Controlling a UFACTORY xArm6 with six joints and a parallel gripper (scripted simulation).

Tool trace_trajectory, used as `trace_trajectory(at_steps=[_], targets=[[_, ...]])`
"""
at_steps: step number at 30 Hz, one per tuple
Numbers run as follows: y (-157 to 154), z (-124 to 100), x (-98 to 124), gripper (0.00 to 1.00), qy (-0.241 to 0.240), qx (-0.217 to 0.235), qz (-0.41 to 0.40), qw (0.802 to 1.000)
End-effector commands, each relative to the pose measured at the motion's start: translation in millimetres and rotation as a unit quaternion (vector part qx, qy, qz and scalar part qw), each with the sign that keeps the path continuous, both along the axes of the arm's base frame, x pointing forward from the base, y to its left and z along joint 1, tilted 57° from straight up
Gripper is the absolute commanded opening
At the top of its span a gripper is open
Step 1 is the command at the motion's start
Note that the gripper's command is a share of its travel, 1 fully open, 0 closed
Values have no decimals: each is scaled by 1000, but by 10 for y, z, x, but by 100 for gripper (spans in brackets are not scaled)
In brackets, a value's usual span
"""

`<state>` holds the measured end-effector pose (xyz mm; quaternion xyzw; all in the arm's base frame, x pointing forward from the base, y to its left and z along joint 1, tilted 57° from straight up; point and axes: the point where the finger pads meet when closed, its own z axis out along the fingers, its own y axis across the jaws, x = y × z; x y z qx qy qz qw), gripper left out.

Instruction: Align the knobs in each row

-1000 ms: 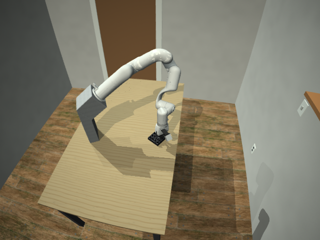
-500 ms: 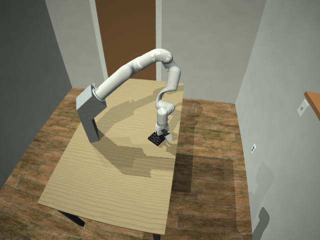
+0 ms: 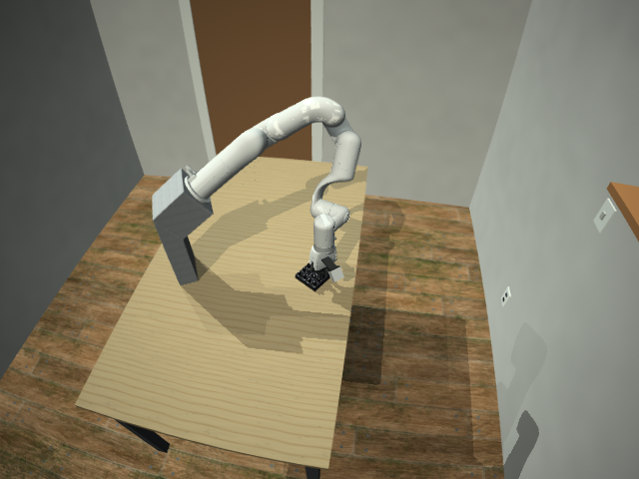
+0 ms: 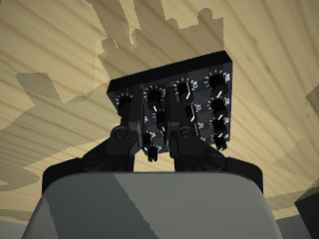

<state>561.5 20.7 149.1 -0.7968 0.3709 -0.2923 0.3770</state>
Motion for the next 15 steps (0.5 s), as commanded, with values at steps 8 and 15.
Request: trace_trajectory(at_steps=[8,15], targets=[[-71,101,-125,19,-1,0,-1,1000],[-130,186,-241,19,-1,0,-1,1000]])
